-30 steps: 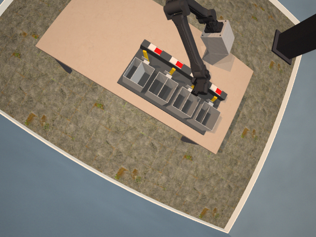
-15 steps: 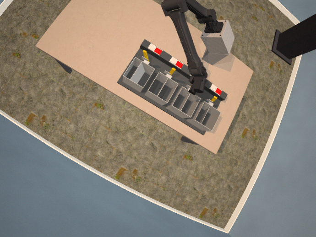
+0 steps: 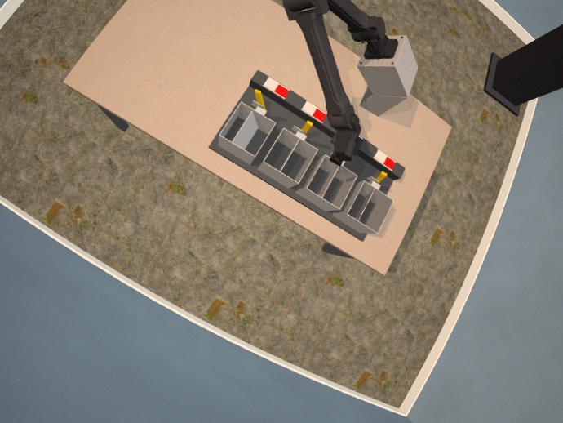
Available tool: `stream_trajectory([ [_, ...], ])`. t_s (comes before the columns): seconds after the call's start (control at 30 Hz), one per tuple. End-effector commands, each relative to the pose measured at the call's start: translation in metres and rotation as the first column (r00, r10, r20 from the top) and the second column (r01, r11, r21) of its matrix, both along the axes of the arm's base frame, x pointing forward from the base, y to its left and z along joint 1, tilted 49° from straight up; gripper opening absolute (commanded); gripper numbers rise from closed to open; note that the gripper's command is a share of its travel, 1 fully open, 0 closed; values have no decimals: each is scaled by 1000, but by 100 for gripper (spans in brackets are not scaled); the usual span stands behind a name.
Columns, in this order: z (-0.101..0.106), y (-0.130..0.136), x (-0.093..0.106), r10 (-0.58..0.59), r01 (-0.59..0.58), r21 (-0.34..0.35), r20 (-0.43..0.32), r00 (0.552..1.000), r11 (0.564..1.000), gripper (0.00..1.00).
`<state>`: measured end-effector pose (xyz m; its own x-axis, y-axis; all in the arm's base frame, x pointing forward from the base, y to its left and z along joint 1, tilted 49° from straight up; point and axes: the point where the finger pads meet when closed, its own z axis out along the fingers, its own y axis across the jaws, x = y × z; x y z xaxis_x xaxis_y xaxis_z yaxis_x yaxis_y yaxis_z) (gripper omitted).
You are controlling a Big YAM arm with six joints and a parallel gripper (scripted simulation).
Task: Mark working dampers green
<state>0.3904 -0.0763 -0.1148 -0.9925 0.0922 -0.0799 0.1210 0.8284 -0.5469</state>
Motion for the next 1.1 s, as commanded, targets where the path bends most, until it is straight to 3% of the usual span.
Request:
stream_trajectory([
  [0.0,6,-8,3,-2,2,21,21,1000,1000,17],
  [0.43,7,-11,2,2,-3,63,23,1000,998,17],
  [1.07,5,-12,1,1,-2,67,17,1000,998,17],
])
